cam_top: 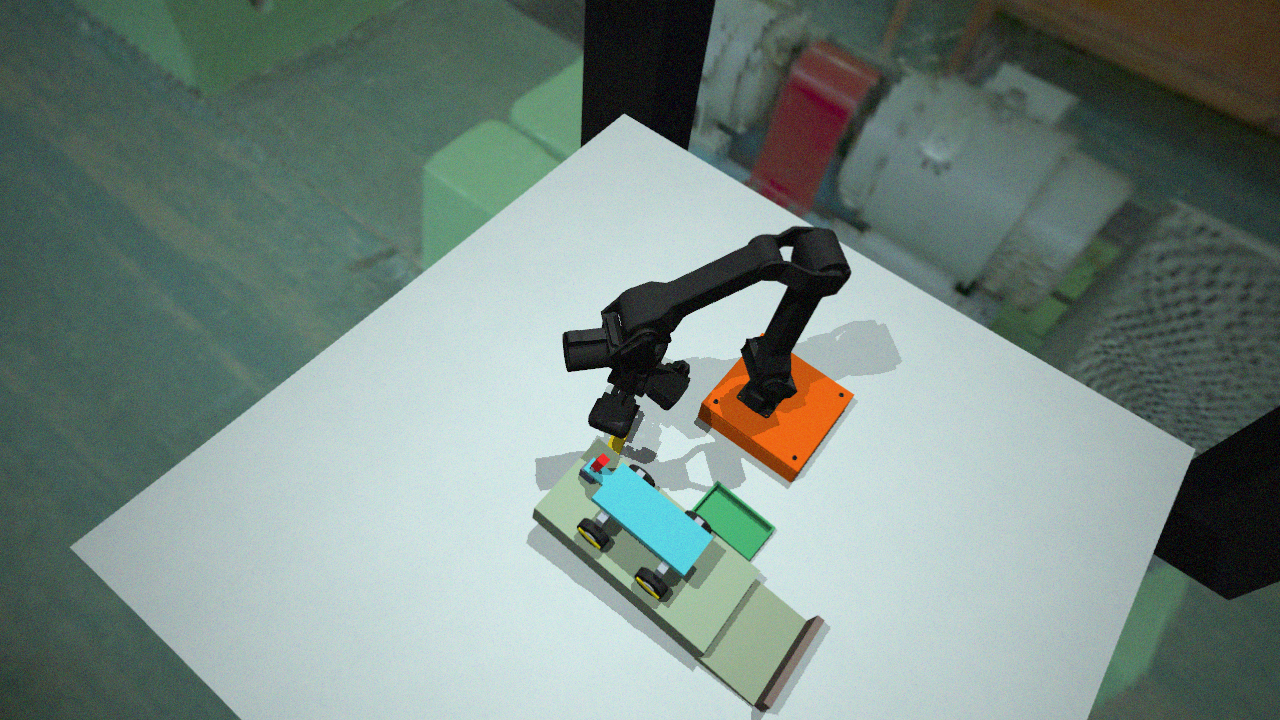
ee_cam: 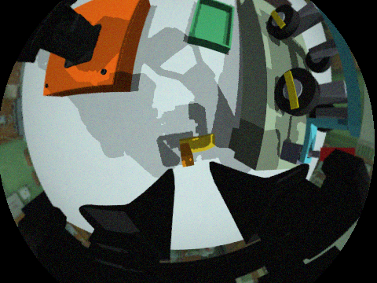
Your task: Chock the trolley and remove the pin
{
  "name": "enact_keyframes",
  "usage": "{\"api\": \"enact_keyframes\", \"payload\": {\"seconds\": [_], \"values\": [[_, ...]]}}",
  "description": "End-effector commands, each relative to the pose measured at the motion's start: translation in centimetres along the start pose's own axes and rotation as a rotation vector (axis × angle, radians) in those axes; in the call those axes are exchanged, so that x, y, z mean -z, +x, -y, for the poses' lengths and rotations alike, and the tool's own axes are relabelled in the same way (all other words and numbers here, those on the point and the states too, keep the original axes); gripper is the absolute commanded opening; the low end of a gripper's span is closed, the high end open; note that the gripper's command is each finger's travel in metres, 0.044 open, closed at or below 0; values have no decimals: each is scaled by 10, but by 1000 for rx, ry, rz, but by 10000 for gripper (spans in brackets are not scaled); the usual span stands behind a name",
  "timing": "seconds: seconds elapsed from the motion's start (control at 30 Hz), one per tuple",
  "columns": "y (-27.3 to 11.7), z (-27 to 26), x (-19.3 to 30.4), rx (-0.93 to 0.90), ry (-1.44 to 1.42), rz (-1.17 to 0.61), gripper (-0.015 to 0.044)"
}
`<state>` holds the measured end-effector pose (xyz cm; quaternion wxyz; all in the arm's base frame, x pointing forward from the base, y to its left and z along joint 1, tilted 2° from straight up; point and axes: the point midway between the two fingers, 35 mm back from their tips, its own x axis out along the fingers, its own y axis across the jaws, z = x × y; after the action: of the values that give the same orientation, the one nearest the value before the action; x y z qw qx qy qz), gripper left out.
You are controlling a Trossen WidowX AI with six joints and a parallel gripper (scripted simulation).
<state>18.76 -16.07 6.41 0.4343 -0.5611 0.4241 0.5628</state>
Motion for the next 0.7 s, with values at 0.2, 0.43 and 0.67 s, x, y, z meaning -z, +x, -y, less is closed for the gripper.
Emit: {"api": "enact_keyframes", "payload": {"seconds": [0.2,0.43,0.67], "values": [[18,-1,-1,-8,-4,5,190],[29,-2,-2,-8,-4,5,190],[30,-2,-2,-8,-4,5,190]]}}
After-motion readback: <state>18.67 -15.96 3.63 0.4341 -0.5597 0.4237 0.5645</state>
